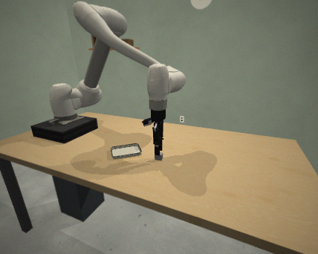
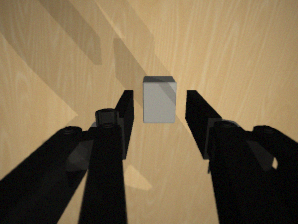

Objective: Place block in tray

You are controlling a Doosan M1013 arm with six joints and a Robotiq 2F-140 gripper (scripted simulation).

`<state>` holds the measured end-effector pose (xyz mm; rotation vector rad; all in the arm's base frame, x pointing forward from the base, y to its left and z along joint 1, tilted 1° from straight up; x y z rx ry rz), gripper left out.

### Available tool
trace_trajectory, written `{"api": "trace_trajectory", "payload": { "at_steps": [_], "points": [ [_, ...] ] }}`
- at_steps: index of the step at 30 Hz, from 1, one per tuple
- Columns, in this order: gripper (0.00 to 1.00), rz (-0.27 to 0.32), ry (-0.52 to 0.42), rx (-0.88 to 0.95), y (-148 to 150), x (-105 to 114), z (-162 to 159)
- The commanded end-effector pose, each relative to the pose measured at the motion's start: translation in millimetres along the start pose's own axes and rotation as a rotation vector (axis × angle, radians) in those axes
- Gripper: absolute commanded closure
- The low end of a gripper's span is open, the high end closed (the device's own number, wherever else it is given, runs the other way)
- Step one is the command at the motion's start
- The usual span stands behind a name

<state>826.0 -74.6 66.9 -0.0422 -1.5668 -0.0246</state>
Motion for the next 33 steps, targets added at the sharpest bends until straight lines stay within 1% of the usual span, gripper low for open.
{"api": "trace_trajectory", "payload": {
  "at_steps": [1,7,18,33],
  "points": [
    [0.62,0.0,-0.002,0.0,0.0,0.8,-0.5],
    [0.62,0.0,-0.002,0.0,0.1,-4.1,-0.5],
    [0.62,0.0,-0.002,0.0,0.1,-30.0,-0.6],
    [0.62,0.0,-0.002,0.0,0.1,-33.5,-0.6]
  ]
}}
Point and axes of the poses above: the point where the finger pads meet when closed, its own x axis back along the fingers, its own y axis across the jaws, z = x × y, the point moved 8 cm from there along x, back along the fingers, and after that the axes turned 14 degrees about -x, right-handed, at the moved point
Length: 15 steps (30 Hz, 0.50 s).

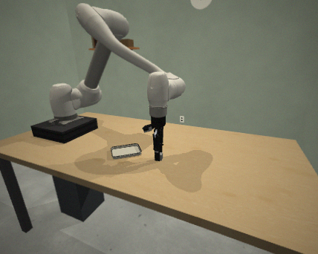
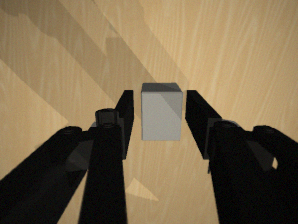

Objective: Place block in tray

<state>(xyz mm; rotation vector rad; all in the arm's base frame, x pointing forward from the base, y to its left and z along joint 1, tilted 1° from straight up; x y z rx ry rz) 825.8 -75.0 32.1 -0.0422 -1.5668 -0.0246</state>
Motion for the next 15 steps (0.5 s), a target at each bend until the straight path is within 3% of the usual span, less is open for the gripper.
{"api": "trace_trajectory", "payload": {
  "at_steps": [1,4,5,15],
  "points": [
    [0.62,0.0,-0.002,0.0,0.0,1.4,-0.6],
    [0.62,0.0,-0.002,0.0,0.0,1.4,-0.6],
    [0.9,0.0,-0.002,0.0,0.0,1.4,-0.6],
    [0.9,0.0,-0.002,0.0,0.0,1.4,-0.6]
  ]
}}
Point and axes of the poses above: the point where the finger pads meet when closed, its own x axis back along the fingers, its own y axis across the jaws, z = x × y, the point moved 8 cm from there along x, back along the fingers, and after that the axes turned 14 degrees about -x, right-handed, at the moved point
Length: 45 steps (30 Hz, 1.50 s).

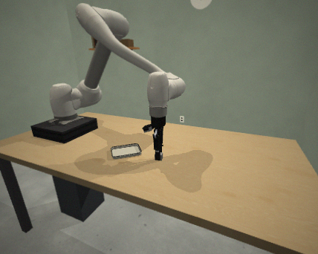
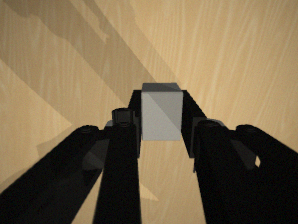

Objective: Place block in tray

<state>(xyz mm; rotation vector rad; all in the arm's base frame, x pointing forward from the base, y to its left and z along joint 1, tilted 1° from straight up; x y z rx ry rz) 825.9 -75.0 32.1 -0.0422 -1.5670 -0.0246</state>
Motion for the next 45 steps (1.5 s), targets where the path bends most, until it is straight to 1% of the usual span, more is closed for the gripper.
{"api": "trace_trajectory", "payload": {
  "at_steps": [1,29,33,38,40,45],
  "points": [
    [0.9,0.0,-0.002,0.0,0.0,1.3,-0.5],
    [0.9,0.0,-0.002,0.0,0.0,3.3,-0.5],
    [0.9,0.0,-0.002,0.0,0.0,9.0,-0.5],
    [0.9,0.0,-0.002,0.0,0.0,21.2,-0.5],
    [0.9,0.0,-0.002,0.0,0.0,21.2,-0.5],
    [0.9,0.0,-0.002,0.0,0.0,36.5,-0.4]
  ]
}}
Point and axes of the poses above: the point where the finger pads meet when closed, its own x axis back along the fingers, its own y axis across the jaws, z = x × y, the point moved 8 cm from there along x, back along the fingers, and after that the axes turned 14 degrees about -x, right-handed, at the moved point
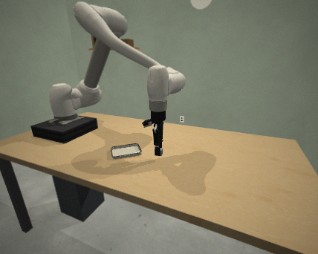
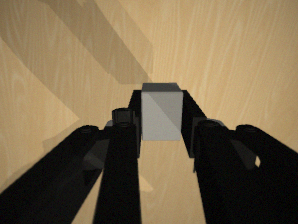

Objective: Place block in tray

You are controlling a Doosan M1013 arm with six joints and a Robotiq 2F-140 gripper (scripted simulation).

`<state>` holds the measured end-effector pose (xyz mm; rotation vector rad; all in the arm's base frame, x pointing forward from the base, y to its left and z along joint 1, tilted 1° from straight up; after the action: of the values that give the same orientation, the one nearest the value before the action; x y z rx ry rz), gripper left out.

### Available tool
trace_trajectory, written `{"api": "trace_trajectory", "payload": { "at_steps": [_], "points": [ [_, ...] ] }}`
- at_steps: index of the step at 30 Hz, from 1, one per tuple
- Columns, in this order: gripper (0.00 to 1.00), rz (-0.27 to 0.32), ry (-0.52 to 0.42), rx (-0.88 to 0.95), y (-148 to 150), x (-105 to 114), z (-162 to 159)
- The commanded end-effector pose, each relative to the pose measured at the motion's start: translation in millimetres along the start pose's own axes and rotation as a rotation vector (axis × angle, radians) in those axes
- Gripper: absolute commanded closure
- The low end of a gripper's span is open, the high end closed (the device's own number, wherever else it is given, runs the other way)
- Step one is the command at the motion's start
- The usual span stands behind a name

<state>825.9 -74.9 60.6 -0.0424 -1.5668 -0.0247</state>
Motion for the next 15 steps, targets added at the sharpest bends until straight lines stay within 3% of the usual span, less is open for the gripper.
{"api": "trace_trajectory", "payload": {
  "at_steps": [1,15],
  "points": [
    [0.9,0.0,-0.002,0.0,0.2,11.1,-0.5],
    [0.9,0.0,-0.002,0.0,0.2,32.3,-0.5]
  ]
}}
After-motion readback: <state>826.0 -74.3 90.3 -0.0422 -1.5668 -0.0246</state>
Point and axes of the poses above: the point where the finger pads meet when closed, its own x axis back along the fingers, its own y axis across the jaws, z = x × y, the point moved 8 cm from there along x, back along the fingers, and after that the axes turned 14 degrees about -x, right-handed, at the moved point
